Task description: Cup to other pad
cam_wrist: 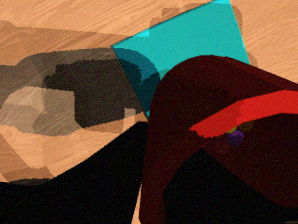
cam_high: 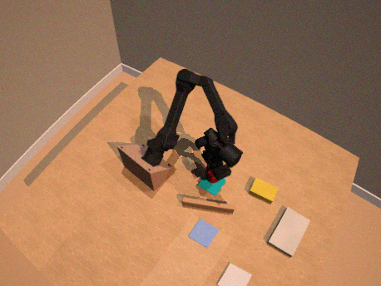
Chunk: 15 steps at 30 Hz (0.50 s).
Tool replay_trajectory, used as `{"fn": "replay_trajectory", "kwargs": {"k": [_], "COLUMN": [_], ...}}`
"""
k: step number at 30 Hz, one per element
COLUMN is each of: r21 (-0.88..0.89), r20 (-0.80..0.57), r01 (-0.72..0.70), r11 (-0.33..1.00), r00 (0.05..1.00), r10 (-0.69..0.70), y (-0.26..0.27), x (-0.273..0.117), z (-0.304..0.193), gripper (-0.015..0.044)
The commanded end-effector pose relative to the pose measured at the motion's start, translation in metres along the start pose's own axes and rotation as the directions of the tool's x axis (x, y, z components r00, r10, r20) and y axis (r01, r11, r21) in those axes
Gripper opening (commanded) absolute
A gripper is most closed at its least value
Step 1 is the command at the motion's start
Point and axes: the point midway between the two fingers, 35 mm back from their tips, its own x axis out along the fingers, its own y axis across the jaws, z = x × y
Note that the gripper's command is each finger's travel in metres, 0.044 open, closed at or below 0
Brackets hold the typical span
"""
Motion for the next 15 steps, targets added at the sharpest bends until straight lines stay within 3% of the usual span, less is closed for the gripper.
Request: {"fn": "replay_trajectory", "kwargs": {"k": [1, 15], "r21": [0.001, 0.001], "r20": [0.002, 0.002], "r01": [-0.001, -0.001], "r11": [1.0, 1.0], "r00": [1.0, 1.0], "r10": [0.001, 0.001], "y": [0.001, 0.001], "x": [0.006, 0.021], "z": [0.0, 0.0], "gripper": [0.0, 0.0]}}
